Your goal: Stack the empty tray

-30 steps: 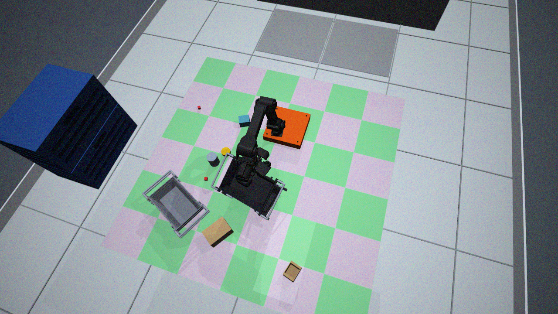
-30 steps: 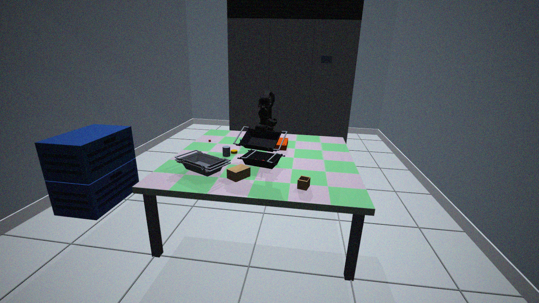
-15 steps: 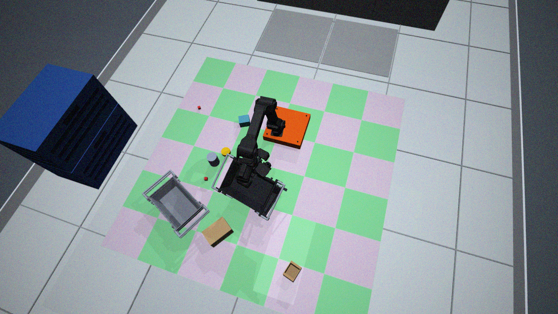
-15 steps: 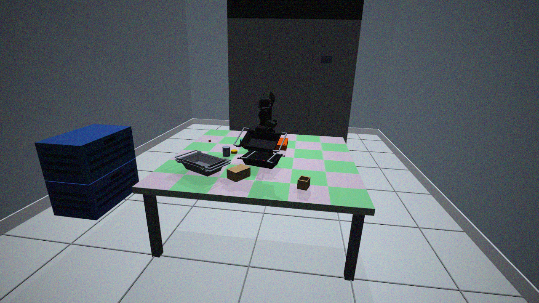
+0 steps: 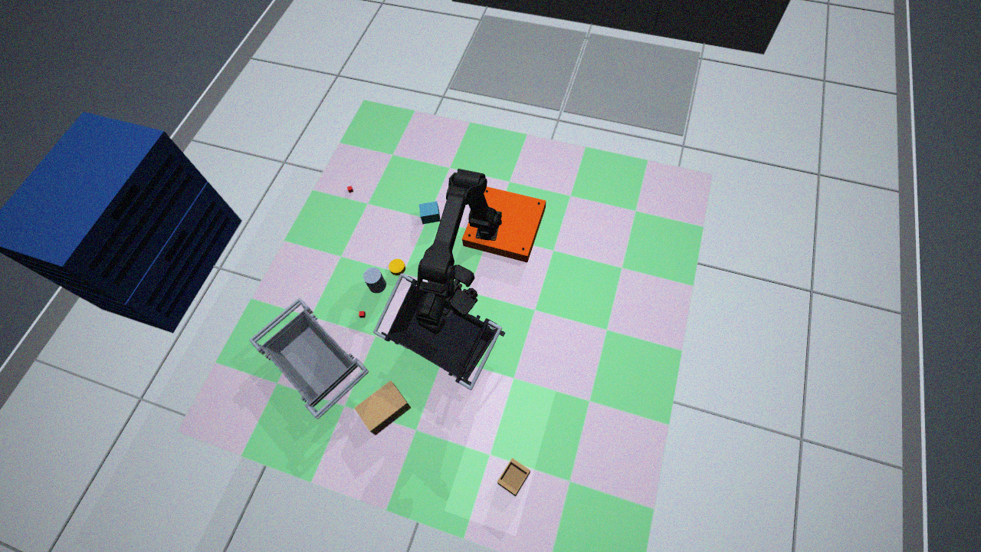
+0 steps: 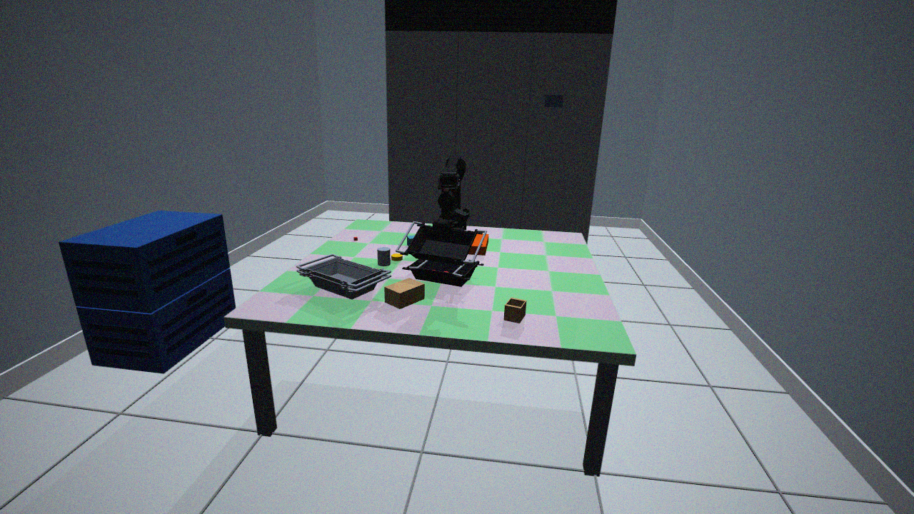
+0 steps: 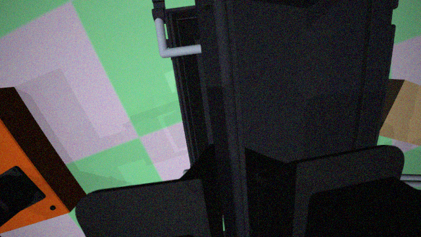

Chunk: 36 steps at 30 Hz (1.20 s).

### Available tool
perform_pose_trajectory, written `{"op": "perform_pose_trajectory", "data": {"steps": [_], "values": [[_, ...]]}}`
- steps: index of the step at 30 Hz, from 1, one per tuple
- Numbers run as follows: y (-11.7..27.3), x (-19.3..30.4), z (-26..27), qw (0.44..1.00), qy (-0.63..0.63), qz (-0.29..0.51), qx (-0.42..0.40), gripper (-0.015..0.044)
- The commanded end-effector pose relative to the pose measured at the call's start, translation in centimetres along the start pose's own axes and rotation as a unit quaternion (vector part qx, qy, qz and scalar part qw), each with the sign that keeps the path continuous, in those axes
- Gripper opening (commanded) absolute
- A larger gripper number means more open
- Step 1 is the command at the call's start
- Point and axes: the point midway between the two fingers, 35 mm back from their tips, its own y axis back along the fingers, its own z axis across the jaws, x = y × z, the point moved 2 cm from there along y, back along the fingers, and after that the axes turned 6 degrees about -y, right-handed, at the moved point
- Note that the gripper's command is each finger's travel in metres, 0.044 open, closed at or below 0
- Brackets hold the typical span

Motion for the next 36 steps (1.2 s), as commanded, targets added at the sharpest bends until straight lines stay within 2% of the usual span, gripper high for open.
{"op": "perform_pose_trajectory", "data": {"steps": [1, 36], "values": [[-0.1, 0.0, -0.2, 1.000, -0.002, -0.002, 0.009, 0.0000], [-3.3, 0.1, 1.1, 1.000, -0.002, -0.002, 0.009, 0.0000]]}}
